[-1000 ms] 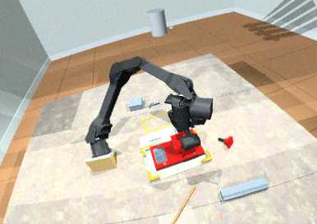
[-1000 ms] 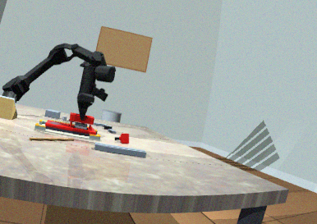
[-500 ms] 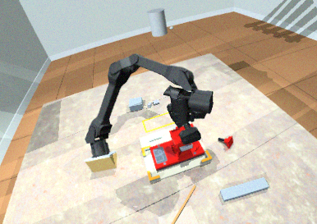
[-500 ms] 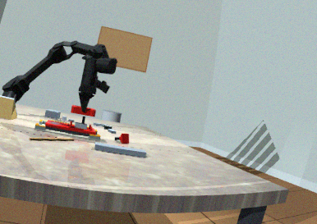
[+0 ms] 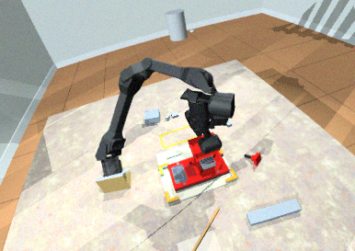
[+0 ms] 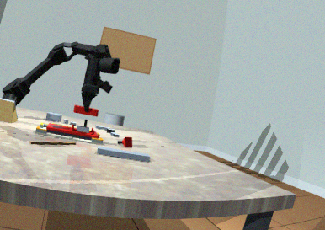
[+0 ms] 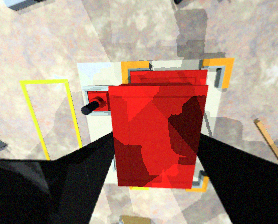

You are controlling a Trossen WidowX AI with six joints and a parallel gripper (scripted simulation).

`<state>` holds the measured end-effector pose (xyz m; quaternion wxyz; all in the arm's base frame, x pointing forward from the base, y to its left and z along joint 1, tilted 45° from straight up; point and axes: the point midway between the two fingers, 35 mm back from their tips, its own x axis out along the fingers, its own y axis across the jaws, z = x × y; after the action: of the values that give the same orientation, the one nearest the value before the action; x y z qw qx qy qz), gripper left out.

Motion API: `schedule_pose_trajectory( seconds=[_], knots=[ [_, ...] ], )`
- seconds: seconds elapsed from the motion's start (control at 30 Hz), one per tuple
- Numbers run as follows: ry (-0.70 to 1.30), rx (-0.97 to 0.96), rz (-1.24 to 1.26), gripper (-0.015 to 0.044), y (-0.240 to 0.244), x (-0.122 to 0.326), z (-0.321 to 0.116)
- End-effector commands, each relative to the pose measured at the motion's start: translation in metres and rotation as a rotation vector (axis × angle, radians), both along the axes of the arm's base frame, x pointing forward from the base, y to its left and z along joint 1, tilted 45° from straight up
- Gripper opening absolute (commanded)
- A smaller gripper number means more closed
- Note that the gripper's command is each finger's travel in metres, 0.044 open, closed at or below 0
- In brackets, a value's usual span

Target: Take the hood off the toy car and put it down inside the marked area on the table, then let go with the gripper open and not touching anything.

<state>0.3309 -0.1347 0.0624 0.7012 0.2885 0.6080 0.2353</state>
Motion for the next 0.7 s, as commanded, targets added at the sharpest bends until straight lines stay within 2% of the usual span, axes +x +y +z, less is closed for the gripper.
schedule_pose_trajectory(
  seconds=[0.0,0.67],
  knots=[
    [0.000,0.000,-0.003,0.0000,0.010,0.000,0.013],
    [0.001,-0.002,-0.004,0.0000,0.057,-0.007,0.063]
  ],
)
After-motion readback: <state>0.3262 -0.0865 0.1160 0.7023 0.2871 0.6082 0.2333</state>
